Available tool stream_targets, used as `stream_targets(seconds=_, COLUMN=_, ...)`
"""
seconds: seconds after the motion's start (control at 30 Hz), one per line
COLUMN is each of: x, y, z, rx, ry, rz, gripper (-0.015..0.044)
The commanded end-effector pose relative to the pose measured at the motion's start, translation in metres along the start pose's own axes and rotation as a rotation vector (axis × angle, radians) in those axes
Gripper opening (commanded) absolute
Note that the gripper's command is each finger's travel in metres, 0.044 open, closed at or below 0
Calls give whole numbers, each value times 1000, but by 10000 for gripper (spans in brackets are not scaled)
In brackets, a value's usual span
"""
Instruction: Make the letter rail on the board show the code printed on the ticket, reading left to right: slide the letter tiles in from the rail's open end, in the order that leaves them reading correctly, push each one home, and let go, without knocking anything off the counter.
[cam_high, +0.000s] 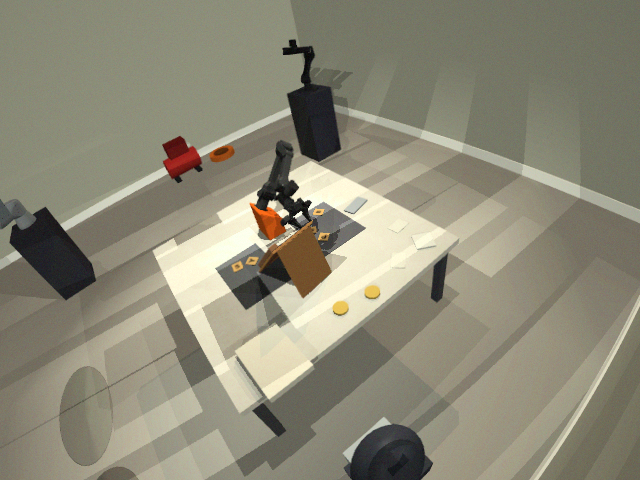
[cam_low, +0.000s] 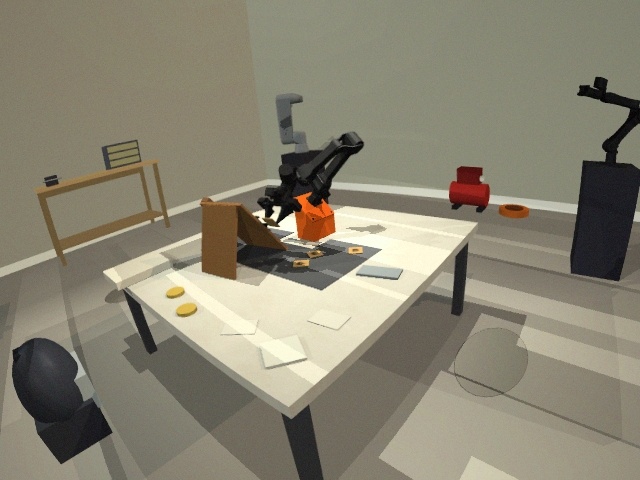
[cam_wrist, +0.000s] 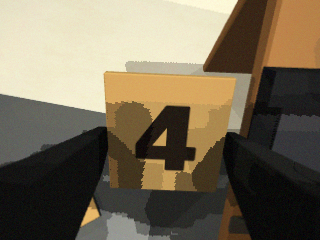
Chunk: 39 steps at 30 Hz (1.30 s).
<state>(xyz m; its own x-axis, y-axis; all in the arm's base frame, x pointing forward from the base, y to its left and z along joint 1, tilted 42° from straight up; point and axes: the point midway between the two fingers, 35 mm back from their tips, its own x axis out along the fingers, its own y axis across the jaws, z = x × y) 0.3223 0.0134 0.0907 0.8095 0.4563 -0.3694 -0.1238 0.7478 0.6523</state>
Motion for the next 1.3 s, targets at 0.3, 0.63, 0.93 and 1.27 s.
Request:
stream_targets(seconds=0.3, x=0, y=-7, z=-1, rx=0, ry=5, rz=2, gripper=0)
stream_targets(seconds=0.63, x=0, y=-12, z=-1, rx=0, ry=5, rz=2, gripper=0)
stream_targets(seconds=0.93, x=1, y=-17, z=-1, rx=-1, ry=5, rz=1, gripper=0)
stream_targets(seconds=1.27, x=1, y=-22, z=-1, rx=-1, ry=5, rz=1, gripper=0)
